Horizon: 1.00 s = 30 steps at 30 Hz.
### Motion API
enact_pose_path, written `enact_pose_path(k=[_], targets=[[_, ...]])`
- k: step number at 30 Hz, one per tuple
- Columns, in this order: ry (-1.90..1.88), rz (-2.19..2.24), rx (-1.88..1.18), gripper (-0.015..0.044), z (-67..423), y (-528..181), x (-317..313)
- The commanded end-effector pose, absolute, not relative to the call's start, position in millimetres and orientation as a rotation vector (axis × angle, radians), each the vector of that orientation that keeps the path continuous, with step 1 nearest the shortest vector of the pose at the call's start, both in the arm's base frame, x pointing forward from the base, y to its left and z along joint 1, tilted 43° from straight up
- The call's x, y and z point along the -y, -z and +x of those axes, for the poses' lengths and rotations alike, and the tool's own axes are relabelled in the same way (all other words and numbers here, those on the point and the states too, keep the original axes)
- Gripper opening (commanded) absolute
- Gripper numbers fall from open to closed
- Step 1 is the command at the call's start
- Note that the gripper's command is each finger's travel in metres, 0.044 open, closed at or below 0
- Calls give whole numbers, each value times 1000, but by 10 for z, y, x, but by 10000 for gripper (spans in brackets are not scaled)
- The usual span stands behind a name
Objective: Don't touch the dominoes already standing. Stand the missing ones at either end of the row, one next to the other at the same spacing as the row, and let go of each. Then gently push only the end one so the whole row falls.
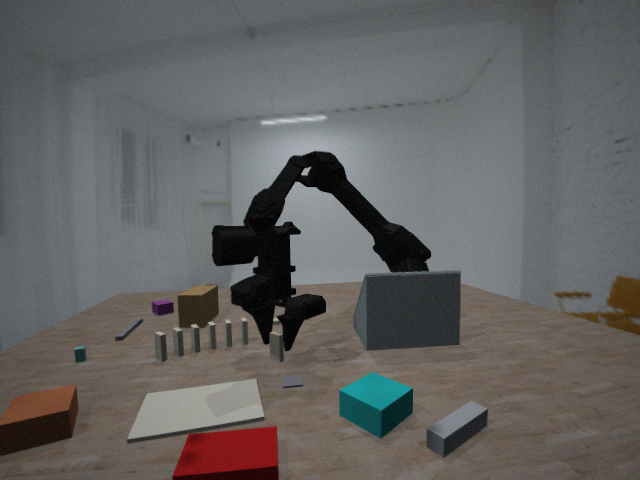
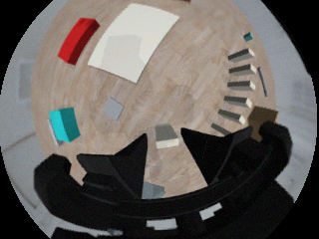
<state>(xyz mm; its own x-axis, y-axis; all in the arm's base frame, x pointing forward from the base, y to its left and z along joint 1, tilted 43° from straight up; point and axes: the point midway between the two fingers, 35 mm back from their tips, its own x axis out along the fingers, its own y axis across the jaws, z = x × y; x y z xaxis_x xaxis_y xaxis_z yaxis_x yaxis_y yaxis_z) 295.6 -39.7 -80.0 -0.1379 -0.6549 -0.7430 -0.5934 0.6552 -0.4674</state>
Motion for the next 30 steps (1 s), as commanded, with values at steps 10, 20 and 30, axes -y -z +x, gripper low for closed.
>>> enact_pose_path(k=[10,20,30], targets=[[73,-1003,-1814,107,2959,799,402],[64,-993,-1812,107,3158,23,-328],[116,-953,-1802,107,3185,-281,-423]])
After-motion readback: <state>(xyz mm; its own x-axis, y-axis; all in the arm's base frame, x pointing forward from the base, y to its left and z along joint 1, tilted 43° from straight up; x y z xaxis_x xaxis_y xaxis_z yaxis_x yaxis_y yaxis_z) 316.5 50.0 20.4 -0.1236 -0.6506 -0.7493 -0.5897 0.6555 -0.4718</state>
